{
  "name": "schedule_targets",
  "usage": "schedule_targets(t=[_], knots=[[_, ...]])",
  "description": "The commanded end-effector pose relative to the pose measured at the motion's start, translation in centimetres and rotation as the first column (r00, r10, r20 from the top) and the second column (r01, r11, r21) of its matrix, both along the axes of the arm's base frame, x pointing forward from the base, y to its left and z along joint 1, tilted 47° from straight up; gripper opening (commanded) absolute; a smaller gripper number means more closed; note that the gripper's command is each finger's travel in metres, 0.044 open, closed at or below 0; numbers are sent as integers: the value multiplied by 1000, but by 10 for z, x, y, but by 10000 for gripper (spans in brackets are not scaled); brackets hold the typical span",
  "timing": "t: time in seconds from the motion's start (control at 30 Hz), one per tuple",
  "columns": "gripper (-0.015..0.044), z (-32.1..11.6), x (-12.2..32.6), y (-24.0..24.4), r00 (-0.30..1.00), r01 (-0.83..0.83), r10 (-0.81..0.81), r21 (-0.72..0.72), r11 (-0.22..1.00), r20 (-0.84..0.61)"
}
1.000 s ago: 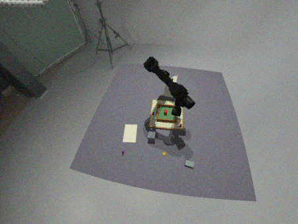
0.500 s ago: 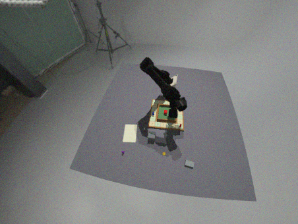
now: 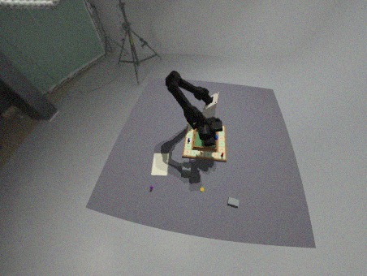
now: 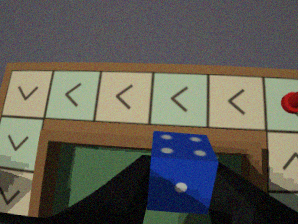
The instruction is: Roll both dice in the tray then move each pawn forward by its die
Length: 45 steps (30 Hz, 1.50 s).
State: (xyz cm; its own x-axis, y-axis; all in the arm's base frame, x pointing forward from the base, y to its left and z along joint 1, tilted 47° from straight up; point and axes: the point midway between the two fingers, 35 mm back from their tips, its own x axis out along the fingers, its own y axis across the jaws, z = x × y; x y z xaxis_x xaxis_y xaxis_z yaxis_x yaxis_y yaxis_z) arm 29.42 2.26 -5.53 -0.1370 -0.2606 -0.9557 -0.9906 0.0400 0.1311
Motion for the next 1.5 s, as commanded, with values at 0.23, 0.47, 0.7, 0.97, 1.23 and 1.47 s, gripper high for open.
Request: schedule_targets(t=[0.23, 0.47, 0.7, 0.97, 1.23, 1.47], knots=[[0, 0, 0, -1, 996, -34, 9, 300, 953, 85], [0, 47, 14, 6, 996, -34, 9, 300, 953, 85], [0, 44, 10, 5, 996, -34, 9, 300, 953, 85], [0, 44, 11, 4, 996, -32, 8, 296, 955, 84], [26, 44, 11, 4, 996, -32, 8, 296, 955, 84], [210, 44, 11, 4, 996, -32, 8, 296, 955, 84]])
